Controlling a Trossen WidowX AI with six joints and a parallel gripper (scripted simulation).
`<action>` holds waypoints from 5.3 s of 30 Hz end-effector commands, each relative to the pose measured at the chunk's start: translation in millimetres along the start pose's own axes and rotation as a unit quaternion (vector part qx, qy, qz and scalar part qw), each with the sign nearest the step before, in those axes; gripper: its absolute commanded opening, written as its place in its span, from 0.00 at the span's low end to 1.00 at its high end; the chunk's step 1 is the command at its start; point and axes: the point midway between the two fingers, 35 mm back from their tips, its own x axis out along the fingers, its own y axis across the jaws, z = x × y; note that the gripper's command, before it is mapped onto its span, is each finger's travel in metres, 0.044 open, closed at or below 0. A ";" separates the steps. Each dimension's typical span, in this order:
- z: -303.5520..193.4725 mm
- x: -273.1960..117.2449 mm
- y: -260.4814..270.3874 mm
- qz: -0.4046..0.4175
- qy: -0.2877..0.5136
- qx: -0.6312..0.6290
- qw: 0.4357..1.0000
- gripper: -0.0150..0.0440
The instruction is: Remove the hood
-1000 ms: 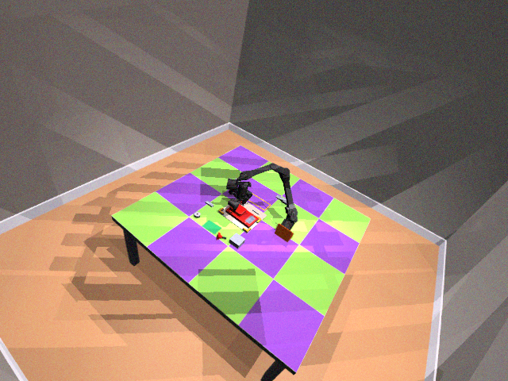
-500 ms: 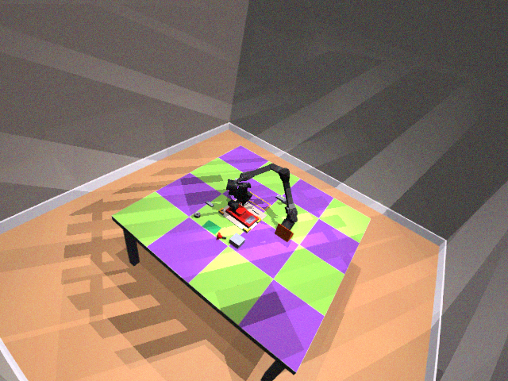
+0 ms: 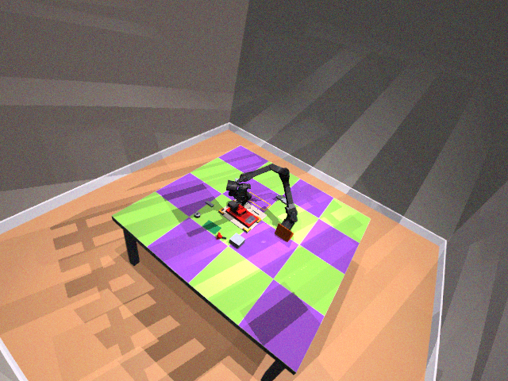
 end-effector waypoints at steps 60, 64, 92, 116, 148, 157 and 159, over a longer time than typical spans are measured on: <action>-0.1 -22.0 0.4 0.001 0.000 0.000 1.000 0.25; -0.2 -24.6 0.4 0.001 0.000 0.000 1.000 0.25; 5.3 -68.2 -55.4 0.008 0.002 -0.002 1.000 0.25; -7.6 -71.4 -165.0 0.004 0.001 -0.002 1.000 0.25; -20.9 -58.3 -206.0 -0.002 0.001 -0.002 1.000 0.25; -20.4 -51.9 -205.9 -0.002 0.001 -0.002 1.000 0.25; -20.3 -50.5 -205.9 -0.002 0.001 -0.002 1.000 0.25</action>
